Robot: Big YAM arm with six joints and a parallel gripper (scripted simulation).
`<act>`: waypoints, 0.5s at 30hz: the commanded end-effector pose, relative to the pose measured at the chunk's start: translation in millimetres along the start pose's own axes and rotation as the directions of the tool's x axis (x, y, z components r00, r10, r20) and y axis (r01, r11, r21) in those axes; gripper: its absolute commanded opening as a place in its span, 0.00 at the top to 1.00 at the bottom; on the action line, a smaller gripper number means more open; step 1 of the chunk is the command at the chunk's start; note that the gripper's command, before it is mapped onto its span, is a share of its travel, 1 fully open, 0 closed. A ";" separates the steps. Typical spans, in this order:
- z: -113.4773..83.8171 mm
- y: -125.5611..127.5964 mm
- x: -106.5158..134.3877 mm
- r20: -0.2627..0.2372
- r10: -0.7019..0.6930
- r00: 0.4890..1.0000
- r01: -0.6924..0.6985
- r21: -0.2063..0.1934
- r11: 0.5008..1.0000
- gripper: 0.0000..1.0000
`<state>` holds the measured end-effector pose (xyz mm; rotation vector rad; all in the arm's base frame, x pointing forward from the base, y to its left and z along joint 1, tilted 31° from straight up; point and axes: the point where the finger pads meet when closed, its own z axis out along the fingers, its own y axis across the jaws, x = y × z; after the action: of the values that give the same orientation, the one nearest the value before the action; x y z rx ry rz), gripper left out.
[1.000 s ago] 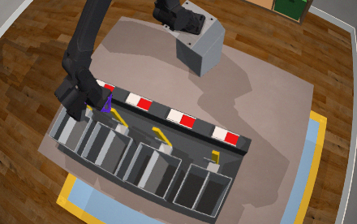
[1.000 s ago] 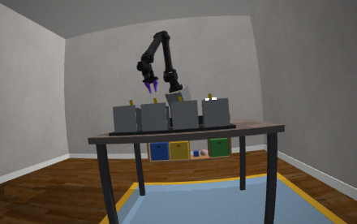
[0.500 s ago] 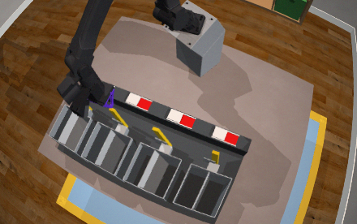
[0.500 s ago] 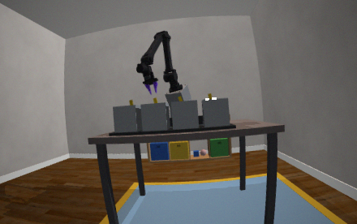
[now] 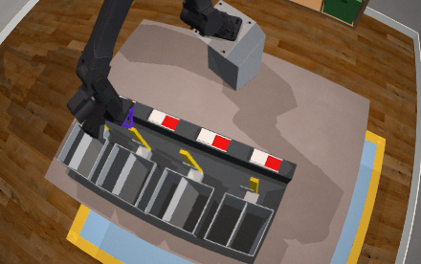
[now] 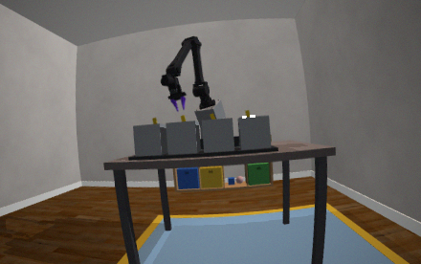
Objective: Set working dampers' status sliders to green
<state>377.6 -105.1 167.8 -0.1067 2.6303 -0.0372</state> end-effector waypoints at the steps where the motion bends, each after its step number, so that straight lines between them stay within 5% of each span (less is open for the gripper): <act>1: 11.9 2.7 2.8 -0.015 -0.004 1.000 0.003 -0.011 1.000 0.64; 15: 35.2 3.2 3.6 -0.017 0.005 1.000 -0.005 -0.009 1.000 0.64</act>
<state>387.3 -104.1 148.8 -0.1145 2.6316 -0.0338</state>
